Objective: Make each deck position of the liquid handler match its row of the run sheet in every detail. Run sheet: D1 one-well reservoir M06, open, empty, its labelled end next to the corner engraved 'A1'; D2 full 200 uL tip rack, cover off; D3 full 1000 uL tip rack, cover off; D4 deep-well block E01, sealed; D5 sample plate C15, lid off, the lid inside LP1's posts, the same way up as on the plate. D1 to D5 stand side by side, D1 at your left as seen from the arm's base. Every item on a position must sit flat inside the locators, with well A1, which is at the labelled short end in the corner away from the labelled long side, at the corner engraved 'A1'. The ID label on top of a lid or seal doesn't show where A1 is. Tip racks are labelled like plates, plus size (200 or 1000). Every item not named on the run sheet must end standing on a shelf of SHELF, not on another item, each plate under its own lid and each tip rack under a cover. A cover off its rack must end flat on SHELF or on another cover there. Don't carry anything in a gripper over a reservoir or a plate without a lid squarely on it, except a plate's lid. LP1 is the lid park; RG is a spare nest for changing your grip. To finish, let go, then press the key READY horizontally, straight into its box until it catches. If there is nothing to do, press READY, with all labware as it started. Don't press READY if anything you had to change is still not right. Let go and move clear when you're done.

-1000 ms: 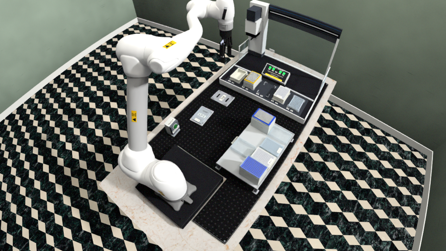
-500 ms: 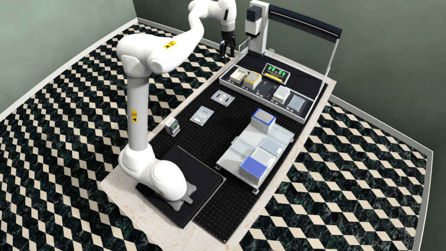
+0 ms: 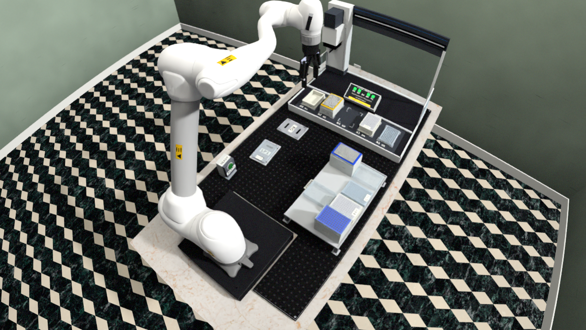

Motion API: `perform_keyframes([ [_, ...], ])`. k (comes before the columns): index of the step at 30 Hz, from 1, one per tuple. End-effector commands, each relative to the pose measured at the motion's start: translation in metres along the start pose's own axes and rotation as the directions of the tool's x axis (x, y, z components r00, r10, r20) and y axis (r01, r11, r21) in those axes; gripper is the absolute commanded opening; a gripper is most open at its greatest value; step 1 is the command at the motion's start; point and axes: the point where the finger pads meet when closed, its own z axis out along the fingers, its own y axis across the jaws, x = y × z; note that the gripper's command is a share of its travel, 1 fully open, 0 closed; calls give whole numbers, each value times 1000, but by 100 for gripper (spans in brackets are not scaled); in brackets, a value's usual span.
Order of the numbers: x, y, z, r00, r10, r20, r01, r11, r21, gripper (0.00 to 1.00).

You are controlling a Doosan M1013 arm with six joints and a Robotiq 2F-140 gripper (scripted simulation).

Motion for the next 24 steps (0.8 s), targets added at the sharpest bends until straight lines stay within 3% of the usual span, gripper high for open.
perform_keyframes([
  [1,3,0,-1,1000,0,1,0,1000,2,66],
  [3,3,0,-1,1000,0,1,0,1000,2,66],
  [18,78,-1,-1,1000,0,1,0,1000,2,66],
  [24,84,-1,-1,1000,0,1,0,1000,2,66],
])
